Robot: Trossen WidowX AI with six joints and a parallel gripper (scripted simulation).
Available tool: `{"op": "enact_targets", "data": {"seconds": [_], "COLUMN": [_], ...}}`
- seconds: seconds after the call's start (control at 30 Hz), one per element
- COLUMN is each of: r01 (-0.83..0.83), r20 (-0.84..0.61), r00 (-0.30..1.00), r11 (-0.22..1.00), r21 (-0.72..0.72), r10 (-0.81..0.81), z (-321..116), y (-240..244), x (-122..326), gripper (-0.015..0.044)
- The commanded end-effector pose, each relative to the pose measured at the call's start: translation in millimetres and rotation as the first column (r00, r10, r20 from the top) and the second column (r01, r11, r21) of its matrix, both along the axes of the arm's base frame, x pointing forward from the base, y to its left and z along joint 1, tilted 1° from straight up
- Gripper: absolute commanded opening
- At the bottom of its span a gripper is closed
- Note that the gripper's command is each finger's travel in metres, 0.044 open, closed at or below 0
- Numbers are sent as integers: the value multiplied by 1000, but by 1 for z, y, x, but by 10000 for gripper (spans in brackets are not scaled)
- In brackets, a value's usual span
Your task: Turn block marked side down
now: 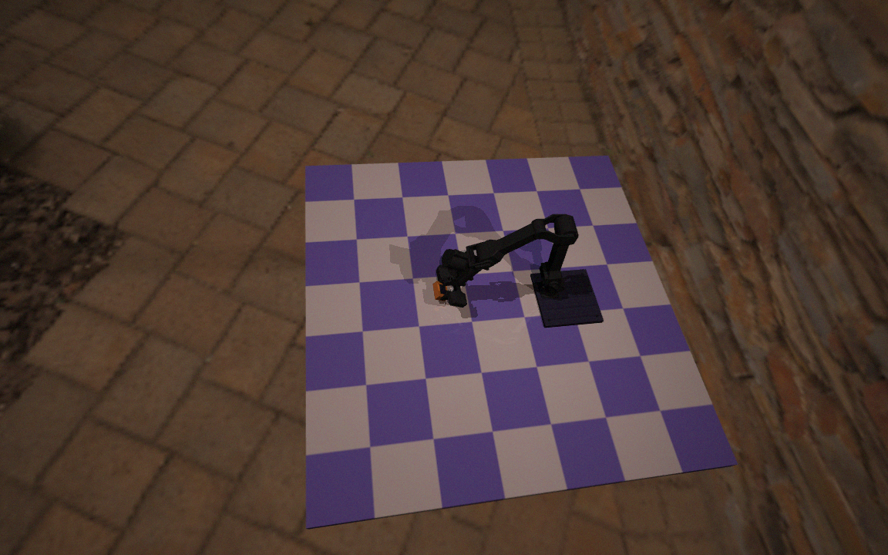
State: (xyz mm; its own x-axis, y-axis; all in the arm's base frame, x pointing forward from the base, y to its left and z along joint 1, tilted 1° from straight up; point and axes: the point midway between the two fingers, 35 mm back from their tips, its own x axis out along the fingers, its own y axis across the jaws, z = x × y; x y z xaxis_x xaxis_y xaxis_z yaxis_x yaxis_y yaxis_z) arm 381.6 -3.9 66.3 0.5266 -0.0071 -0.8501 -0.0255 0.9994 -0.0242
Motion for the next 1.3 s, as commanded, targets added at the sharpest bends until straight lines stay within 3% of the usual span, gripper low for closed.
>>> {"op": "enact_targets", "data": {"seconds": [0.0, 0.27, 1.27], "r01": [-9, -8, -21], "r20": [71, 91, 515], "r00": [997, 996, 857], "r11": [1000, 1000, 1000], "r21": [4, 6, 23], "r10": [9, 8, 6], "z": [3, 2, -32], "y": [1, 1, 1], "x": [-3, -2, 9], "gripper": [0, 0, 0]}}
